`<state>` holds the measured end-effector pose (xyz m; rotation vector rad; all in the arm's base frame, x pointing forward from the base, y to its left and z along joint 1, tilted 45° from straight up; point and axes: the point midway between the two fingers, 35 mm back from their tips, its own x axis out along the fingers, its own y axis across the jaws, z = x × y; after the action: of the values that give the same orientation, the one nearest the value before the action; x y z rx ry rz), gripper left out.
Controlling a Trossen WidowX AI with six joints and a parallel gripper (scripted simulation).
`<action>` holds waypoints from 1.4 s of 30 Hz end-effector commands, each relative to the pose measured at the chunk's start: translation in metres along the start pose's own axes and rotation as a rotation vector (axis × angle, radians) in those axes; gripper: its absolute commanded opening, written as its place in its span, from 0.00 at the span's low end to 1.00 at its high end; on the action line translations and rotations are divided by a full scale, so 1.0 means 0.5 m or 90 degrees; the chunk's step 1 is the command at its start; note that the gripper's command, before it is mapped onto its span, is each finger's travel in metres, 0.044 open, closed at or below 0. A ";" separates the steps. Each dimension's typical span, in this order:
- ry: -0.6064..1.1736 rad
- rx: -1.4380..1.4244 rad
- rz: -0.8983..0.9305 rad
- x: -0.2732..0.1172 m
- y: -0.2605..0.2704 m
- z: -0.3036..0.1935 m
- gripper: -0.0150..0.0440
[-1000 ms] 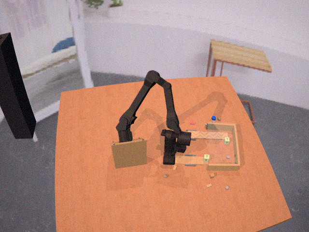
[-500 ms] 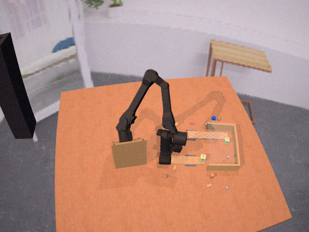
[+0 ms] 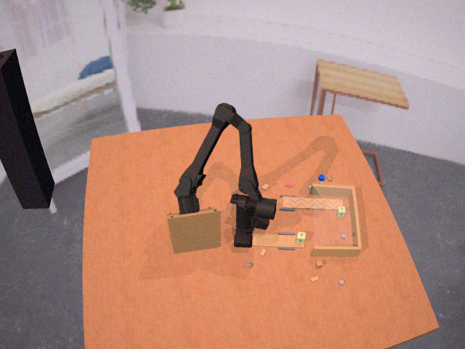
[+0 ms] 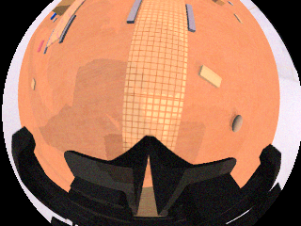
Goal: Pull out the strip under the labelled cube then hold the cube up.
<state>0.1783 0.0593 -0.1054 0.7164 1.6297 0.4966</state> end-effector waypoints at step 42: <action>0.016 0.006 -0.003 -0.084 -0.001 0.002 0.25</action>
<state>0.1792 0.0358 -0.0814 0.7248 1.6574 0.4929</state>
